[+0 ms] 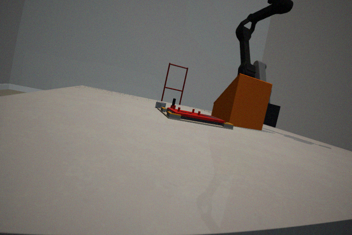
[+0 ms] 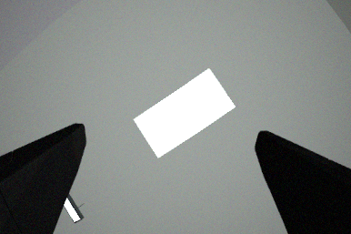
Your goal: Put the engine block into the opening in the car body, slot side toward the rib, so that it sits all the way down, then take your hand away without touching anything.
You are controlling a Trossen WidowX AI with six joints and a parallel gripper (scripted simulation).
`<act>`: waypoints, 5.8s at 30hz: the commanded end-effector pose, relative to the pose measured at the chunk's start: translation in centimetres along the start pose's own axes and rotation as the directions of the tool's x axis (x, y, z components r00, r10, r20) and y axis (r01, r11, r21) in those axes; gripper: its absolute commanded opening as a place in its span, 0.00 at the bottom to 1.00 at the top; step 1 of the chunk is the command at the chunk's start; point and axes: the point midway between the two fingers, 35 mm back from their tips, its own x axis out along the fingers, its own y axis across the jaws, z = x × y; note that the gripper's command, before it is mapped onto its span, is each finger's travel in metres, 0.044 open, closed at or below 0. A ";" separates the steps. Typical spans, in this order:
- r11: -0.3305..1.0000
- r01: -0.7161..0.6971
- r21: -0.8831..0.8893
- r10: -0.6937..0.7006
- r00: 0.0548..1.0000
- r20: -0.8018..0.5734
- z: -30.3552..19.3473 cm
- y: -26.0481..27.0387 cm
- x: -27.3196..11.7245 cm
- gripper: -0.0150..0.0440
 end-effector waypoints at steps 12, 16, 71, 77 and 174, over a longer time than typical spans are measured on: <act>0.954 0.052 -0.294 -0.014 0.991 0.130 5.4 1.2 2.0 1.00; 0.911 0.089 -0.402 -0.015 0.983 0.185 7.7 1.9 2.7 1.00; -0.058 0.799 -0.599 0.163 0.600 0.783 34.0 18.7 -0.2 1.00; -0.208 0.858 -0.470 0.193 0.507 0.840 36.6 21.0 -2.0 1.00; -0.896 -0.349 -0.274 0.210 -0.877 0.432 41.9 49.8 -47.4 1.00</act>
